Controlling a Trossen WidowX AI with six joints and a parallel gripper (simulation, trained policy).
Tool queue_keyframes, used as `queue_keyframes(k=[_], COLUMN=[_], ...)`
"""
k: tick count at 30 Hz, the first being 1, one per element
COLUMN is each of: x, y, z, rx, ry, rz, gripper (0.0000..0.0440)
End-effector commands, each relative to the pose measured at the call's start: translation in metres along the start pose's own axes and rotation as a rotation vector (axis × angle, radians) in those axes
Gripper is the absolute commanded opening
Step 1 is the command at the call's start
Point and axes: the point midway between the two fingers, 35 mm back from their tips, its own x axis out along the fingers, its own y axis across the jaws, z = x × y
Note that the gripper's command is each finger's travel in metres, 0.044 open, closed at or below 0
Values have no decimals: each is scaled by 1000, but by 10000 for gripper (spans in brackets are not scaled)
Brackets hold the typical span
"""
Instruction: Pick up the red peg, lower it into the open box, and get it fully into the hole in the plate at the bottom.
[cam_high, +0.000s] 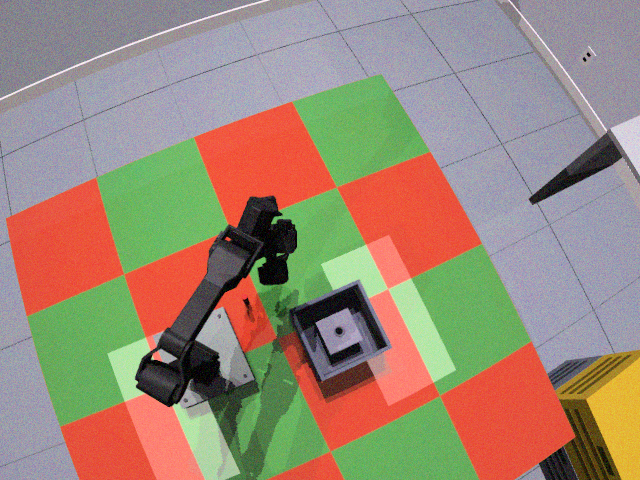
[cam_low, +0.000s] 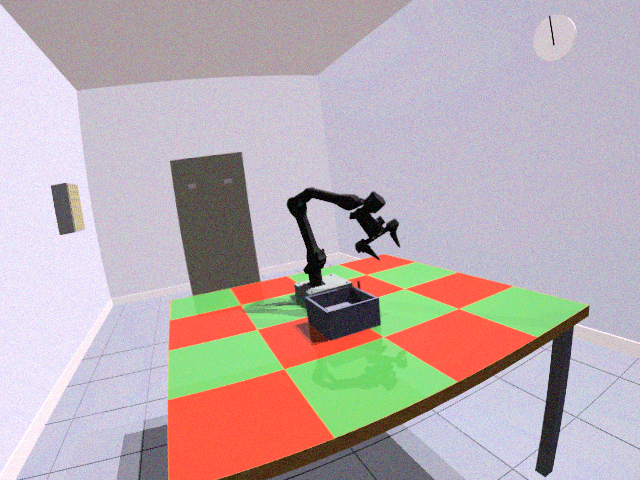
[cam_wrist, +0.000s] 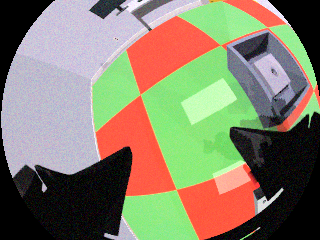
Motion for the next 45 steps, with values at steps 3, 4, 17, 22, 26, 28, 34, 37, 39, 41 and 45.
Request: queue_keyframes(k=[3, 4, 17, 22, 26, 28, 34, 37, 39, 41, 45], x=[-12, -14, -26, -21, -13, -9, 9, 19, 26, 34, 47], y=[-31, -37, -94, -107, -113, -116, -123, -128, -131, -134, -140], z=[-20, -24, -81, -95, -104, -108, -119, -124, -128, -132, -137], rx=[119, 138, 313, 351, 373, 382, 398, 403, 405, 406, 404], ry=[105, 123, 318, 356, 374, 379, 386, 384, 381, 377, 370], rz=[-124, -148, -469, -548, -586, -597, -613, -614, -612, -609, -604], gripper=[440, 440, 440, 440, 440, 440, 440, 440, 440, 440, 439])
